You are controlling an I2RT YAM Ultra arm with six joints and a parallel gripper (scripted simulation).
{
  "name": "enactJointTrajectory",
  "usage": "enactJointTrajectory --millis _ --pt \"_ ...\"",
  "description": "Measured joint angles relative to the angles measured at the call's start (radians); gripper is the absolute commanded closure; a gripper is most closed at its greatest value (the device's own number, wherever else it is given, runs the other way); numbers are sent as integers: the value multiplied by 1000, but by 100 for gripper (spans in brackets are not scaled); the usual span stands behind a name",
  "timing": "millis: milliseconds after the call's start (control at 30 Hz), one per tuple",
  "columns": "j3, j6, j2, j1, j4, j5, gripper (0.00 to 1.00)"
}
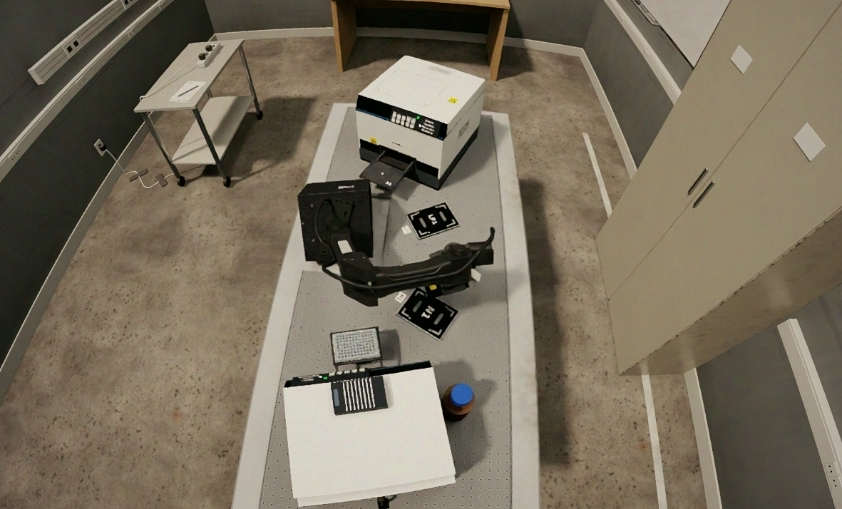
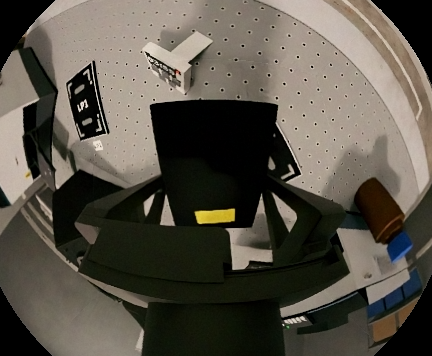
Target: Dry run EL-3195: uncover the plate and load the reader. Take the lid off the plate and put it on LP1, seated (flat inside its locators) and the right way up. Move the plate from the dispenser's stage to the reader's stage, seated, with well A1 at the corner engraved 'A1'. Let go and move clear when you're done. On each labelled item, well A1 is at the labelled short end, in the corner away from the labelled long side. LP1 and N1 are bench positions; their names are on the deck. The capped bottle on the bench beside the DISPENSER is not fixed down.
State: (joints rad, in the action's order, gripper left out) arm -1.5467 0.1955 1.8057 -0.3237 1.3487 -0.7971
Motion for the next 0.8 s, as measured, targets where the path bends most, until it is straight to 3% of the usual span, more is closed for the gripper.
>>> enactJointTrajectory --millis 800 --pt "-5 -107 128 -78 -31 -4 15"
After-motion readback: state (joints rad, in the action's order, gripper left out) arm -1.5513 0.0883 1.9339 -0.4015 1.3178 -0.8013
